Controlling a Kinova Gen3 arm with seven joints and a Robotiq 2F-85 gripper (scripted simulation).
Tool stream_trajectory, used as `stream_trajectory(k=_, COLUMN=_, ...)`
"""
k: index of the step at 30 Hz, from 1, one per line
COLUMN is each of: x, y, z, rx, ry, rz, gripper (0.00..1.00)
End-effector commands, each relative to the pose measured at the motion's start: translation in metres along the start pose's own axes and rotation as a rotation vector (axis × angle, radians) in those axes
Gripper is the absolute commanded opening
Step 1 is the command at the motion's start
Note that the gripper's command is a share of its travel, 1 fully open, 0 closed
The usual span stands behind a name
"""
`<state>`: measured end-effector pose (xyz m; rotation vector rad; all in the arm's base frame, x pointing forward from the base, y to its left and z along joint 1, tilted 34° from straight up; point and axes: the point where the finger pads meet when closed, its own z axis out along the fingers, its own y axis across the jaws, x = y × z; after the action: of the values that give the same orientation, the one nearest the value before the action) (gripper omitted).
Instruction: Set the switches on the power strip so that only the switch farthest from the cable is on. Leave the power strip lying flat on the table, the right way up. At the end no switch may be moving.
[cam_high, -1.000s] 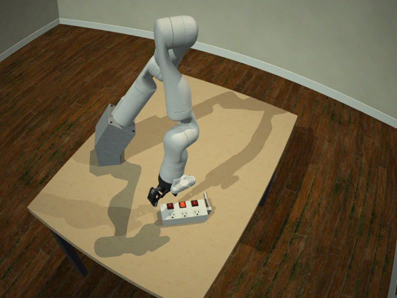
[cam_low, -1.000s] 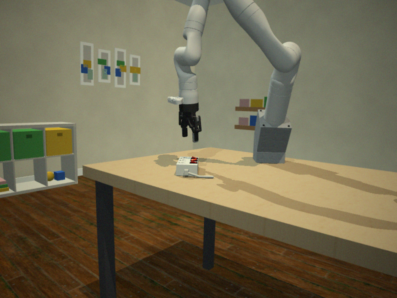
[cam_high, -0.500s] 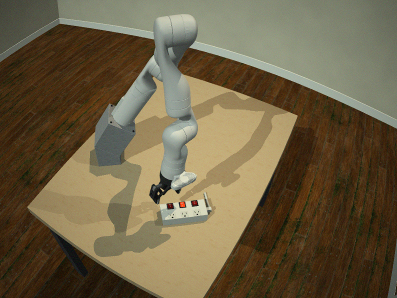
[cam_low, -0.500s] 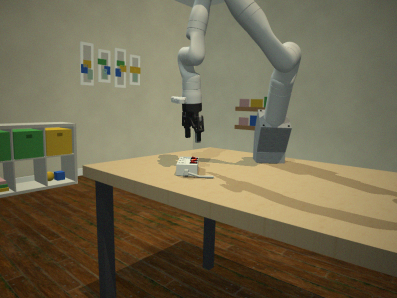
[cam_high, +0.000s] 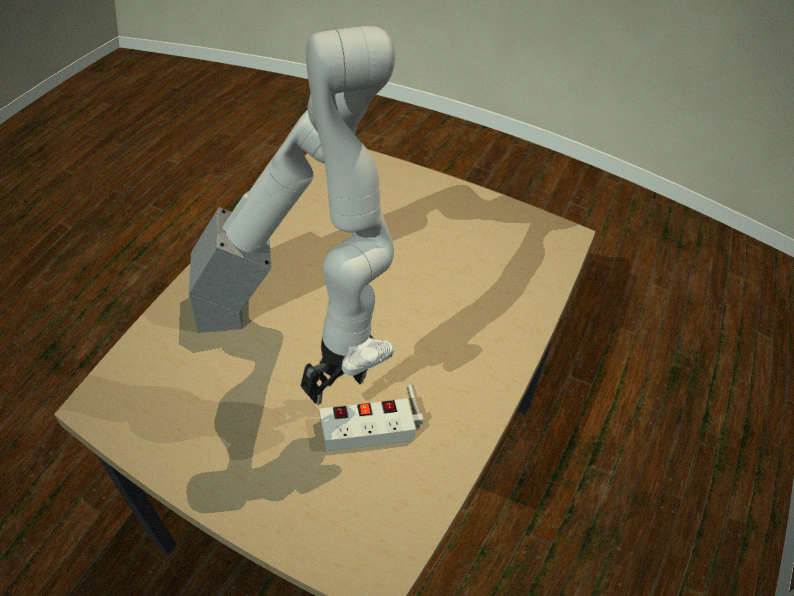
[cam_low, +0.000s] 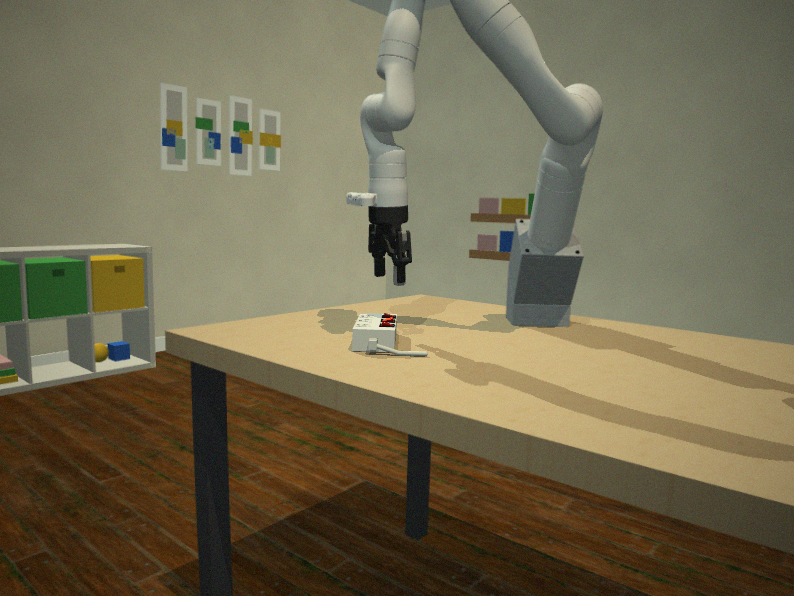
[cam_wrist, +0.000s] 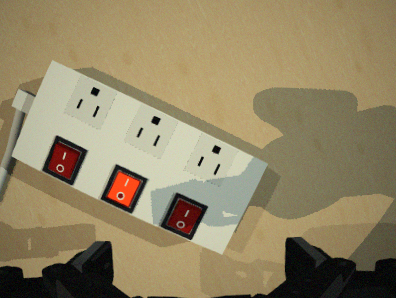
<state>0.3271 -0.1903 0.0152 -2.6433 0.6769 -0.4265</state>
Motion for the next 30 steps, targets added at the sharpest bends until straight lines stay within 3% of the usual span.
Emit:
stream_trajectory(k=1, x=-0.001, y=0.0, z=-0.001, rx=-0.001, ry=0.0, rz=0.001, gripper=1.0)
stream_trajectory(k=30, x=-0.007, y=-0.019, z=0.0, rx=0.038, ry=0.038, rz=0.044, gripper=1.0)
